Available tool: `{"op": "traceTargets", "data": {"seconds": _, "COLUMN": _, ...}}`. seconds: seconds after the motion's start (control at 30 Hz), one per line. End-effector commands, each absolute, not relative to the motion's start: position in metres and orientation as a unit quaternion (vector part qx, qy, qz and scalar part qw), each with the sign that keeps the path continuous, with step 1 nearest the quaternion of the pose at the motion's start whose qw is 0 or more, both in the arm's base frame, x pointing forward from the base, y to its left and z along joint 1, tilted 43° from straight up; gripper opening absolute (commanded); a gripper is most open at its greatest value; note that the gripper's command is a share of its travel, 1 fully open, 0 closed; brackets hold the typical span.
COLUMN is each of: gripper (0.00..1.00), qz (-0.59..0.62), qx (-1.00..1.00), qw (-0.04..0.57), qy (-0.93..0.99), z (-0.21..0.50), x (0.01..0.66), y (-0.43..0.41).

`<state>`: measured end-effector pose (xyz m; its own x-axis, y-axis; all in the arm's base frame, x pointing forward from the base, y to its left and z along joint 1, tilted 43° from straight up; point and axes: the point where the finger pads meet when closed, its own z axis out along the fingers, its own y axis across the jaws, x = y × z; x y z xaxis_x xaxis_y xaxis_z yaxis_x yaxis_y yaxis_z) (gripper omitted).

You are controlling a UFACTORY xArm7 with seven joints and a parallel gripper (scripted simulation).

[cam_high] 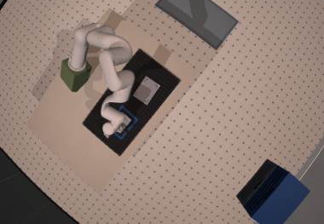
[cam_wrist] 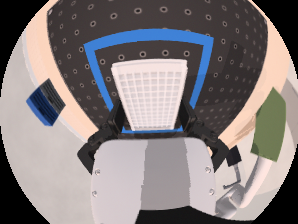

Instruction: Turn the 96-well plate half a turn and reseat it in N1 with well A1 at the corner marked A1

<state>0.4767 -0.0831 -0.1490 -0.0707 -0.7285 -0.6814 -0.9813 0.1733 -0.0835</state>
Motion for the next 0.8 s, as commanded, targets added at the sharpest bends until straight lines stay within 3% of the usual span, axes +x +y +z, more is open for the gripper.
{"op": "traceTargets", "data": {"seconds": 0.0, "gripper": 1.00, "qz": 0.204, "qx": -0.609, "qw": 0.306, "qy": 0.703, "z": -0.1481, "x": 0.4774, "y": -0.0860}}
{"op": "traceTargets", "data": {"seconds": 0.77, "gripper": 1.00, "qz": 0.204, "qx": -0.609, "qw": 0.306, "qy": 0.703, "z": -0.1403, "x": 0.4755, "y": -0.0930}}
